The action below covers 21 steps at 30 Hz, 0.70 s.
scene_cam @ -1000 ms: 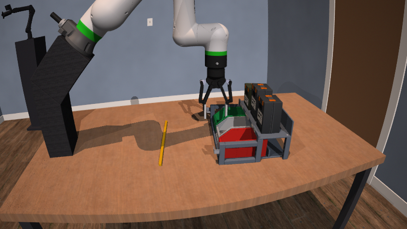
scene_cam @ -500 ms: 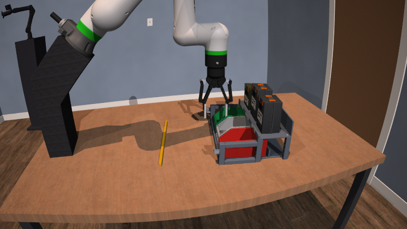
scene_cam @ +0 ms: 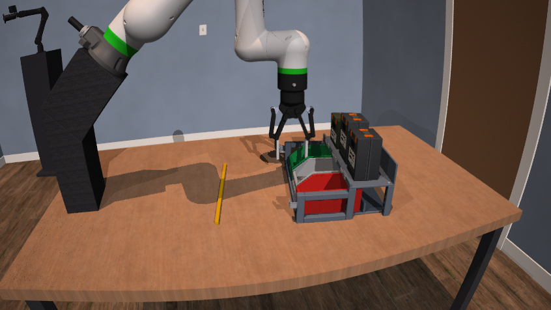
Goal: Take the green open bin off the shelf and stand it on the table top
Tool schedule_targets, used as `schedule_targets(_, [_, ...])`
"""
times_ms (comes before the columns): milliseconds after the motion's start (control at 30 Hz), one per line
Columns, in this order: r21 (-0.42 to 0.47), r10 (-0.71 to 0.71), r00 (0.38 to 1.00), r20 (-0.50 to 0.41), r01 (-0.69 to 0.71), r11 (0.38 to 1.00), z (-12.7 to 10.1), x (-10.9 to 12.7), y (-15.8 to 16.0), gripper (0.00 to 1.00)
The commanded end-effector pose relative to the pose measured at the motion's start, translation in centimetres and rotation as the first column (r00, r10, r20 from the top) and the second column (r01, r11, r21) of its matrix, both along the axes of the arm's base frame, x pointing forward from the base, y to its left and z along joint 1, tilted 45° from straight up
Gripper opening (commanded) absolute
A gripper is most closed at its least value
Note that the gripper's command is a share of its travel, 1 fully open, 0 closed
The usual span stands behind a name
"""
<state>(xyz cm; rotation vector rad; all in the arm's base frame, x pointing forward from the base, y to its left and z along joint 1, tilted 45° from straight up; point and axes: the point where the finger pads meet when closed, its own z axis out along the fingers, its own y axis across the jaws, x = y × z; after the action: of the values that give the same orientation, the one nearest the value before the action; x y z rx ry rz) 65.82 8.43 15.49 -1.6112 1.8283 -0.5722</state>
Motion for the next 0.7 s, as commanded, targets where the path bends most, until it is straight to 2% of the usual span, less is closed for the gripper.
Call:
schedule_targets(0, [0.0, 0.0, 1.0, 0.0, 0.0, 1.0, 0.06, -0.04, -0.01, 0.57])
schedule_targets(467, [0.0, 0.0, 1.0, 0.0, 0.0, 1.0, 0.1, -0.07, -0.01, 0.57])
schedule_targets(667, [0.0, 0.0, 1.0, 0.0, 0.0, 1.0, -0.61, 0.63, 0.08, 0.57])
